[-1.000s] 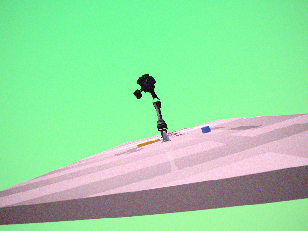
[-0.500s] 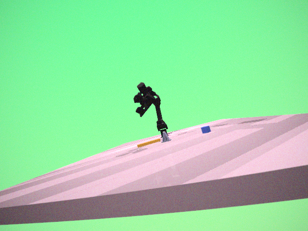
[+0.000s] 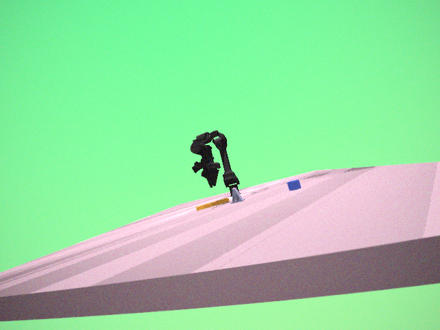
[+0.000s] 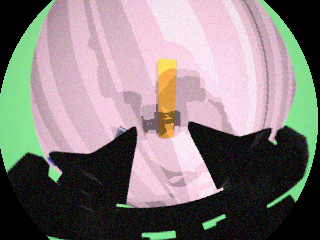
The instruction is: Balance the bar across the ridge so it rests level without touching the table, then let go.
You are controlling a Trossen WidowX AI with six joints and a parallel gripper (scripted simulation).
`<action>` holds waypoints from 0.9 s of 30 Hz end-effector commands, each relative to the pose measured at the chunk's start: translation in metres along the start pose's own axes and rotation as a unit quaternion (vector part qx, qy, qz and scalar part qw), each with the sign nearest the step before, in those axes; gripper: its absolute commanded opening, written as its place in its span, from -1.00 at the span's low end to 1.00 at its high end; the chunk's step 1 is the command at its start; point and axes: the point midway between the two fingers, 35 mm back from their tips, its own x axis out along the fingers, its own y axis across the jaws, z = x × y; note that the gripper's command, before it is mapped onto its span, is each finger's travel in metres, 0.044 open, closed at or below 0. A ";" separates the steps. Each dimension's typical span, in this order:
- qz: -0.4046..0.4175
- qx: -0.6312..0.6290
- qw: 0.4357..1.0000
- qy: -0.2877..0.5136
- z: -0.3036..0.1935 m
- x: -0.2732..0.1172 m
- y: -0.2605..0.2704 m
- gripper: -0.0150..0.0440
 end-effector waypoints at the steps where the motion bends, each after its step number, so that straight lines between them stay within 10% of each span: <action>1: -0.031 0.026 0.999 0.036 -0.008 0.011 -0.011 0.58; 27: -0.031 0.026 0.999 0.036 -0.011 0.060 -0.014 0.58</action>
